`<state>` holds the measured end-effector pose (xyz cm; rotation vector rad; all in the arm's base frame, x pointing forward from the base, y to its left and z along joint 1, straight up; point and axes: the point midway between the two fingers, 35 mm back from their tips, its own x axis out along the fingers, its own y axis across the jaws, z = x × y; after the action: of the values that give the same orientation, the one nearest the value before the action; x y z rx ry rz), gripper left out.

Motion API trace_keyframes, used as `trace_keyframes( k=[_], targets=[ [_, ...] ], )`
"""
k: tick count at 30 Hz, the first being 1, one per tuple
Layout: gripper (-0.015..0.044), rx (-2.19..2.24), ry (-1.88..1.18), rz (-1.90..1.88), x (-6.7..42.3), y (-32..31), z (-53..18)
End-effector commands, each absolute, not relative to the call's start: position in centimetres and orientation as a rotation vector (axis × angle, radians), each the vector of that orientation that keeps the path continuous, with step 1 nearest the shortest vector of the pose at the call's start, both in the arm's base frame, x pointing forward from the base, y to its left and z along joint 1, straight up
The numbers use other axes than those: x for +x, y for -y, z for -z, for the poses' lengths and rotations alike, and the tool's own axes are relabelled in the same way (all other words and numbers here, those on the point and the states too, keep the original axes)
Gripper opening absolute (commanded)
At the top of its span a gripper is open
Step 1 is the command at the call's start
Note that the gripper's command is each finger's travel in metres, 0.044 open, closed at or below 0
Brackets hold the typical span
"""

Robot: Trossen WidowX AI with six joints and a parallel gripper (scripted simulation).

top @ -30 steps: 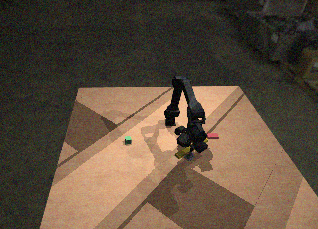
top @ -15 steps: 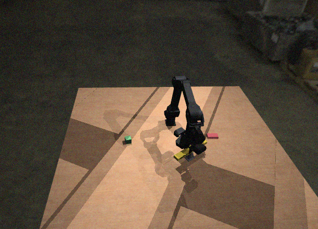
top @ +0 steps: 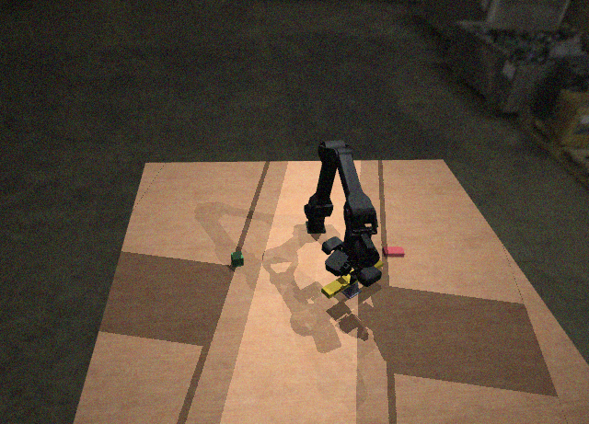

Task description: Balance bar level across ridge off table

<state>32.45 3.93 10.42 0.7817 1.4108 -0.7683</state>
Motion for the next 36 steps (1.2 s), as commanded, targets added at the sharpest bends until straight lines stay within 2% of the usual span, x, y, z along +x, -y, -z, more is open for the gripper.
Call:
trace_keyframes(
  k=[1,36],
  targets=[
    [0.0000,0.791,-1.402,0.764,32.48,-3.97,-10.63],
    [0.0000,0.791,-1.402,0.764,32.45,-3.95,-10.32]
  ],
)
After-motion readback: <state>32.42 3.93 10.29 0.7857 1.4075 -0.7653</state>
